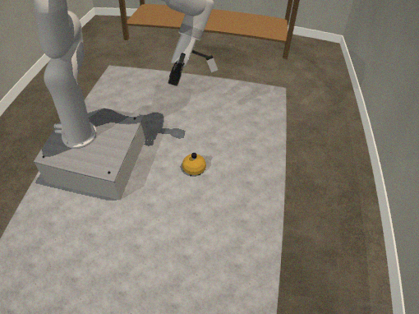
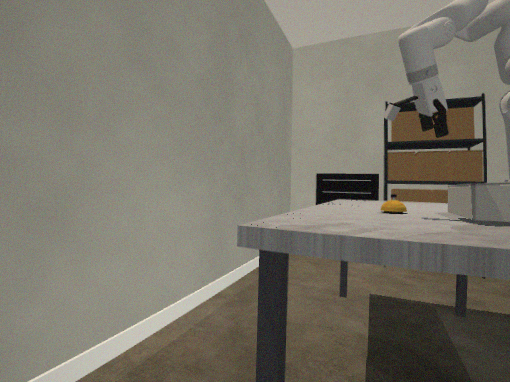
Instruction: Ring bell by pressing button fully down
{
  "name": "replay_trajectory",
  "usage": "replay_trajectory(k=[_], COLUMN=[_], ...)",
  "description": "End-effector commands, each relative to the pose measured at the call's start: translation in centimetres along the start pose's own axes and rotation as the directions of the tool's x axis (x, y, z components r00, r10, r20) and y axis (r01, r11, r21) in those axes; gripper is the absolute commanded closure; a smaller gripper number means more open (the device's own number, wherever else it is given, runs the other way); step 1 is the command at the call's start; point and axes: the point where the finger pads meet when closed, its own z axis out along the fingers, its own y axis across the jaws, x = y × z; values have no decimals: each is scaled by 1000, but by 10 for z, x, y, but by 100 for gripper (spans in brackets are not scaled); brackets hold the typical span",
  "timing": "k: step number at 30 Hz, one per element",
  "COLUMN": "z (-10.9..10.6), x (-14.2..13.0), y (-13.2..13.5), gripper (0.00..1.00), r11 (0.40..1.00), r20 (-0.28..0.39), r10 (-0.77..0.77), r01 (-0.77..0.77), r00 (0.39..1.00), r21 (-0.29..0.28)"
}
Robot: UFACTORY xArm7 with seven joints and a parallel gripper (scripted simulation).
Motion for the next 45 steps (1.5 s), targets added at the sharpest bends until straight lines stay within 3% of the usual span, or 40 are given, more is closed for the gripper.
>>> replay_trajectory(k=[1,12,14,29,31,45], z=[-9,-9,-20,-20,-31,-31], x=[13,13,29,30,43,44], y=[19,19,51,53,87,89], gripper=[0,0,0,0,0,0], r11=[996,996,979,977,952,951], r20=[-15,-15,-62,-65,-132,-136], r10=[-6,-6,-15,-15,-8,-7], r01=[8,8,27,28,48,49], r00=[1000,1000,998,998,991,991], r21=[89,89,204,209,301,305])
